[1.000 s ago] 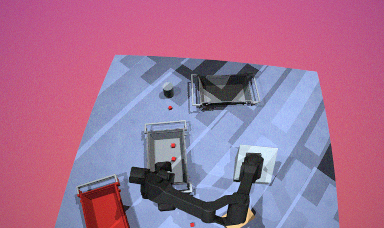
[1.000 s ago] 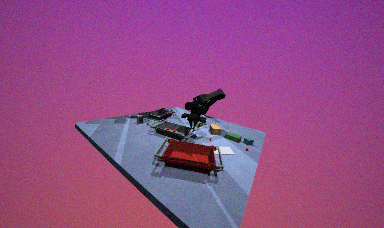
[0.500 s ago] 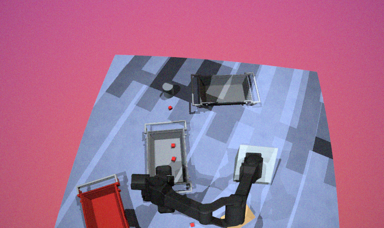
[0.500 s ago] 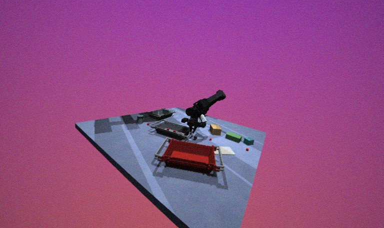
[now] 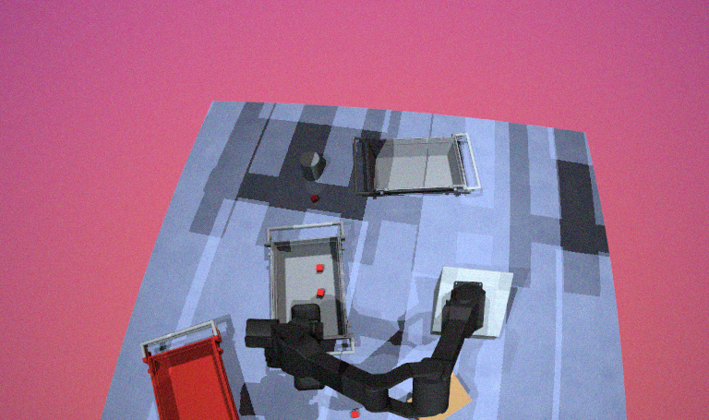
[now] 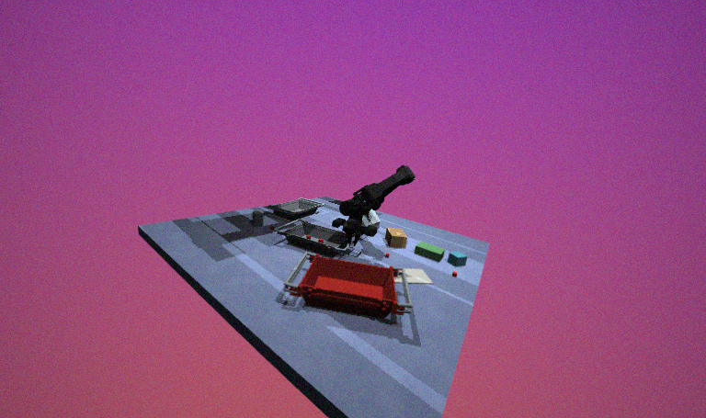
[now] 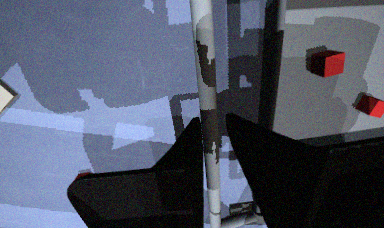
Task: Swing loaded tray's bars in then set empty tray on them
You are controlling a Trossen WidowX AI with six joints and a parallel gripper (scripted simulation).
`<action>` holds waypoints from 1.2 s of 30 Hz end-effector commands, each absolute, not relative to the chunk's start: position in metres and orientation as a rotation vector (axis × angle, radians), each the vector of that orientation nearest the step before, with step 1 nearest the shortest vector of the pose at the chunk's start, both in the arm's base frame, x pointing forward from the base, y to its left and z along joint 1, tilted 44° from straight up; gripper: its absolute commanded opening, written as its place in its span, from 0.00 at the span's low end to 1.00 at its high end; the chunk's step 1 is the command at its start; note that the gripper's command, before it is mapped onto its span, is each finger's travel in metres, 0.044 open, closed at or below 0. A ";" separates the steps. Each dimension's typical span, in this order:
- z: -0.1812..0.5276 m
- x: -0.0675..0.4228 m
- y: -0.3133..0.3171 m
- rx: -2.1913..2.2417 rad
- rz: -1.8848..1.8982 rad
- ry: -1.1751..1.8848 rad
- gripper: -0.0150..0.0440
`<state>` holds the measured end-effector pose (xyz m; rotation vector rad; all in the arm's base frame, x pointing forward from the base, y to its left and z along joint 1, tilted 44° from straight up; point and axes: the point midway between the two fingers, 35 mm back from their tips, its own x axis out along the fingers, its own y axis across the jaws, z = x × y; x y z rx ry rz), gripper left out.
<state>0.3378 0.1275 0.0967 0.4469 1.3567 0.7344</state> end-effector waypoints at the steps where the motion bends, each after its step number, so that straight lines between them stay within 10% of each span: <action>1: 0.101 0.341 0.112 0.442 0.729 1.352 0.40; 36: 0.081 0.354 0.047 0.449 0.719 1.361 0.40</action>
